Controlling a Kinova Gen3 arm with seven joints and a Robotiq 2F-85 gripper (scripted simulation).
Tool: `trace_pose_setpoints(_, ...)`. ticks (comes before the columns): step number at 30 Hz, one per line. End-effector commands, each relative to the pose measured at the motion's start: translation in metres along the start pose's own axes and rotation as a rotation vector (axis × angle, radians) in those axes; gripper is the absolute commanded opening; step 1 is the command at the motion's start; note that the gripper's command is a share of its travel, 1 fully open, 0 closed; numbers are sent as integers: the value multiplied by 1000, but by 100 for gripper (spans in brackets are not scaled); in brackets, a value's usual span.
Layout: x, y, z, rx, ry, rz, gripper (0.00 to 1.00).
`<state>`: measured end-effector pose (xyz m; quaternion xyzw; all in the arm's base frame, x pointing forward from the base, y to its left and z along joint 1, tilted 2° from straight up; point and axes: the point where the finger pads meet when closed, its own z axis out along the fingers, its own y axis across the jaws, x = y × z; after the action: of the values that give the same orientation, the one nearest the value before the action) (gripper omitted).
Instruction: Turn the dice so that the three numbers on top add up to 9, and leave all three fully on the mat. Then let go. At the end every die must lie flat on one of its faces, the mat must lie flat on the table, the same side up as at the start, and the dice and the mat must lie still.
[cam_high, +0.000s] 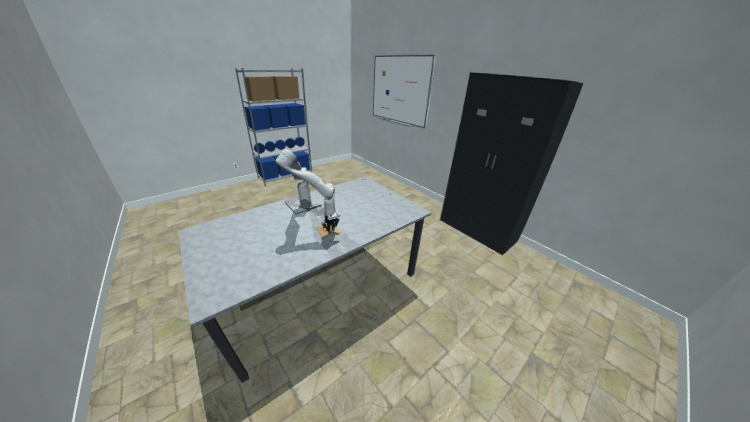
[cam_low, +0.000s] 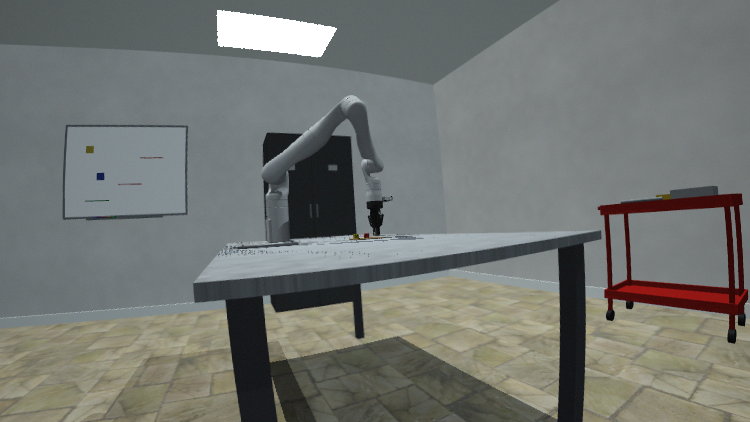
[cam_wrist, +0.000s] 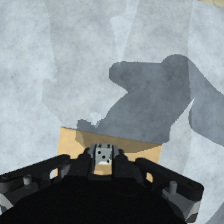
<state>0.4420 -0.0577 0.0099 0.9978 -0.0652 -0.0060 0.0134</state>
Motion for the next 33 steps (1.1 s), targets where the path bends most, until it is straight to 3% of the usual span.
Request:
trace_pose_setpoints(1, 1, 0, -1, 0, 2, 0, 15)
trace_pose_setpoints(33, 1, 0, 3, 0, 2, 0, 15)
